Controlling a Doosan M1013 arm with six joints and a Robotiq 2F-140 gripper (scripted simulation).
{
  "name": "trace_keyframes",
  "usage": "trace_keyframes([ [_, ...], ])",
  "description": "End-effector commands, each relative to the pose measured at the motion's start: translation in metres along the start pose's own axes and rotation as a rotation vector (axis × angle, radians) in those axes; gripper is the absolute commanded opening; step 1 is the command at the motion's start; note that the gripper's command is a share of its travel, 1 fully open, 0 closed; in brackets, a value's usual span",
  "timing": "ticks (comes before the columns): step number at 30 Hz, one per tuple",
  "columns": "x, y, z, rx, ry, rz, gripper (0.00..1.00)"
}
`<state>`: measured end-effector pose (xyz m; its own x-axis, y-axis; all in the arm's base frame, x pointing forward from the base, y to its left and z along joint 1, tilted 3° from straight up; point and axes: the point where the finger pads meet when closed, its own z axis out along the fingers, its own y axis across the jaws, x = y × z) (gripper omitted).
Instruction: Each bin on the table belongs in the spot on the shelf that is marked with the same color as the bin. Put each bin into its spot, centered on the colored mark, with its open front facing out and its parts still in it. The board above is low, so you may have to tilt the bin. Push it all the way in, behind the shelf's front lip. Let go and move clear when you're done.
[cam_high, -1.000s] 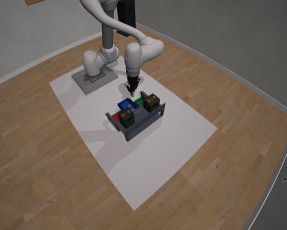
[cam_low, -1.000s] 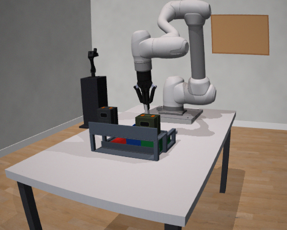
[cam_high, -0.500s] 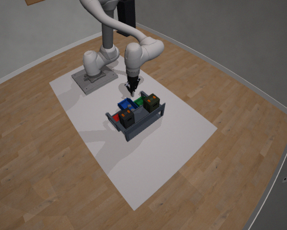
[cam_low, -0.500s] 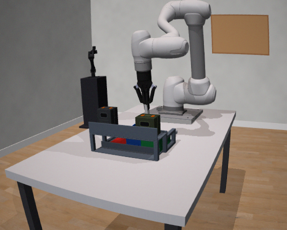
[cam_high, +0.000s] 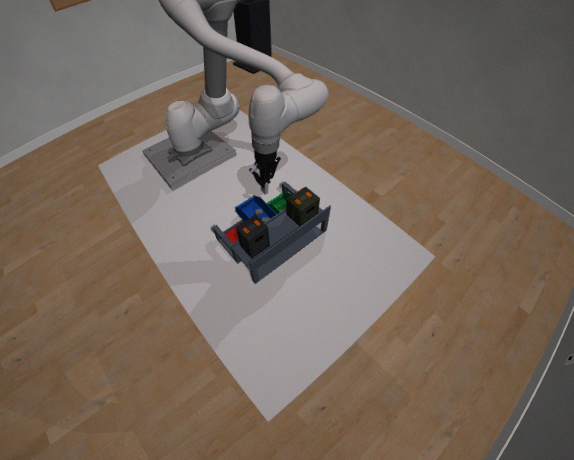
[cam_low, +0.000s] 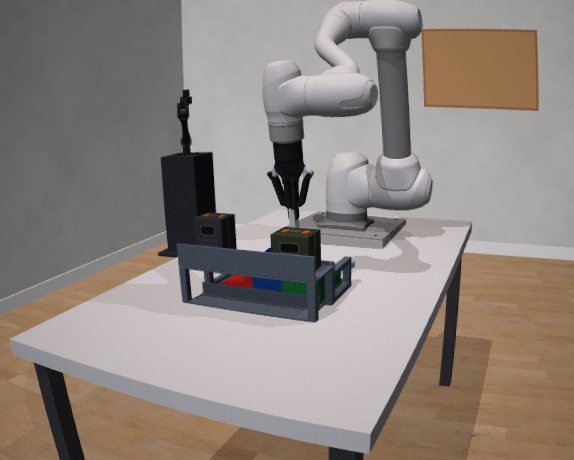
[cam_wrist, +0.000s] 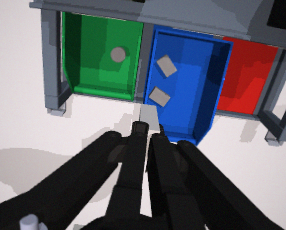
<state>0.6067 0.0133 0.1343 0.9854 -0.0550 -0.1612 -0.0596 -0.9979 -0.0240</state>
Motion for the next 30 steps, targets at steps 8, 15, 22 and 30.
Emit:
trace_keyframes([
  [8,-0.014,0.007,0.003,0.0,0.015,-0.191,0.1],
  [15,-0.036,0.017,0.008,-0.006,0.037,-0.48,0.1],
  [22,-0.056,0.025,0.014,-0.018,0.055,-0.737,0.1],
  [30,-0.081,0.035,0.022,-0.039,0.075,-1.044,0.1],
])
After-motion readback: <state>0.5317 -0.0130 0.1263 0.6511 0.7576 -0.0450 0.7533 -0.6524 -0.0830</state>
